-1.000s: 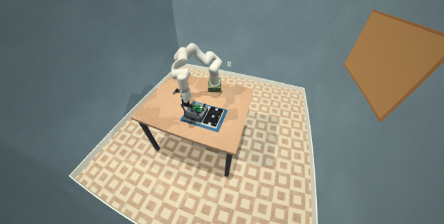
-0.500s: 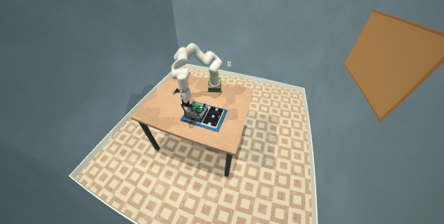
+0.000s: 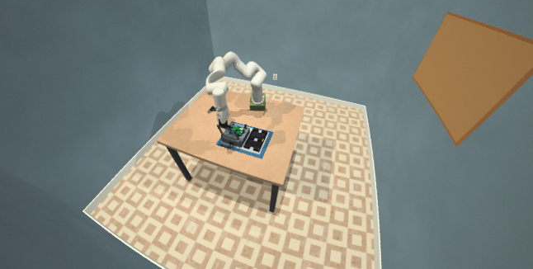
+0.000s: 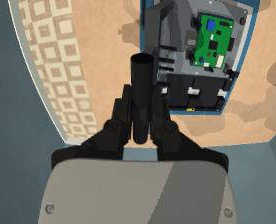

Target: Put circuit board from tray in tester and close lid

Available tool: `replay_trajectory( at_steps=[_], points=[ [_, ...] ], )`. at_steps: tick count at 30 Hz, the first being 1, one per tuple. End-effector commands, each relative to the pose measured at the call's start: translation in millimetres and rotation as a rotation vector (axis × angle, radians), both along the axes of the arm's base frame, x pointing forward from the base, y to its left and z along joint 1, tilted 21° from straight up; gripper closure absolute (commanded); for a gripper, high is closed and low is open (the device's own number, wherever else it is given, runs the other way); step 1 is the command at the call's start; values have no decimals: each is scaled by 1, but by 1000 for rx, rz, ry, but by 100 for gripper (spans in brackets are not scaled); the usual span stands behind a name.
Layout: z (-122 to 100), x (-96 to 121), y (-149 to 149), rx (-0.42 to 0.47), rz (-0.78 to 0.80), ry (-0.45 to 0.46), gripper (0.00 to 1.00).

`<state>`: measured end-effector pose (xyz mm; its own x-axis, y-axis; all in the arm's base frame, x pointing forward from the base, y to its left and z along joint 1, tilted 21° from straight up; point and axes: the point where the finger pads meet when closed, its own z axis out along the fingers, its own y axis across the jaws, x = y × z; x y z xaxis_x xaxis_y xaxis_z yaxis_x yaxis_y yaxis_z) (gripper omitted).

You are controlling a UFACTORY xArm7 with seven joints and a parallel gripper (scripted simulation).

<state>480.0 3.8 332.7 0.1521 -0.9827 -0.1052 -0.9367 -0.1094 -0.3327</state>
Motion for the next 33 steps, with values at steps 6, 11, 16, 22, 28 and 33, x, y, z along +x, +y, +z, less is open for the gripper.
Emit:
replay_trajectory(
  at_steps=[6, 11, 16, 22, 28, 33],
  points=[
    [1, -2, 0, 1, 0, -3, 100],
    [1, -3, 0, 1, 0, -3, 100],
    [1, -5, -1, 1, 0, -3, 100],
    [1, -8, -1, 1, 0, -3, 100],
    [0, -10, -1, 1, 0, -3, 100],
    [0, -14, -2, 0, 0, -3, 100]
  ],
)
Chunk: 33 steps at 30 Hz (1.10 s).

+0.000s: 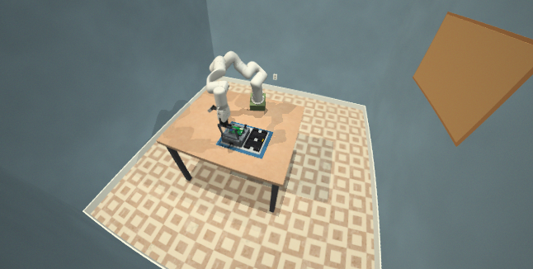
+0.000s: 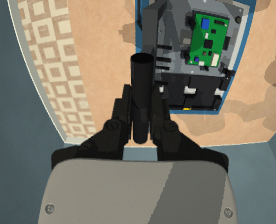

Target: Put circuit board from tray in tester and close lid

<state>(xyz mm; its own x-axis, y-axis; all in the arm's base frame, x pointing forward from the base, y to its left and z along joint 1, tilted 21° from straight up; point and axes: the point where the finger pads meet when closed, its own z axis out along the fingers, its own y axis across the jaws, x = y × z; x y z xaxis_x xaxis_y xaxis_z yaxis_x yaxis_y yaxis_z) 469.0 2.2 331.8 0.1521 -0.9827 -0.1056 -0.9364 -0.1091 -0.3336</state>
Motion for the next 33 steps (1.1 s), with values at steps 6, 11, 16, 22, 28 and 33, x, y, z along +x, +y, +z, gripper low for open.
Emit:
replay_trajectory(
  at_steps=[6, 11, 16, 22, 28, 33],
  points=[
    [0, -8, -1, 0, 0, -2, 100],
    [-1, -10, -1, 0, 0, -2, 100],
    [-2, -15, -2, 0, 0, -2, 100],
    [-4, -22, -3, 0, 0, -2, 100],
    [-5, -27, -3, 0, 0, -2, 100],
    [-7, -33, -4, 0, 0, -2, 100]
  ],
)
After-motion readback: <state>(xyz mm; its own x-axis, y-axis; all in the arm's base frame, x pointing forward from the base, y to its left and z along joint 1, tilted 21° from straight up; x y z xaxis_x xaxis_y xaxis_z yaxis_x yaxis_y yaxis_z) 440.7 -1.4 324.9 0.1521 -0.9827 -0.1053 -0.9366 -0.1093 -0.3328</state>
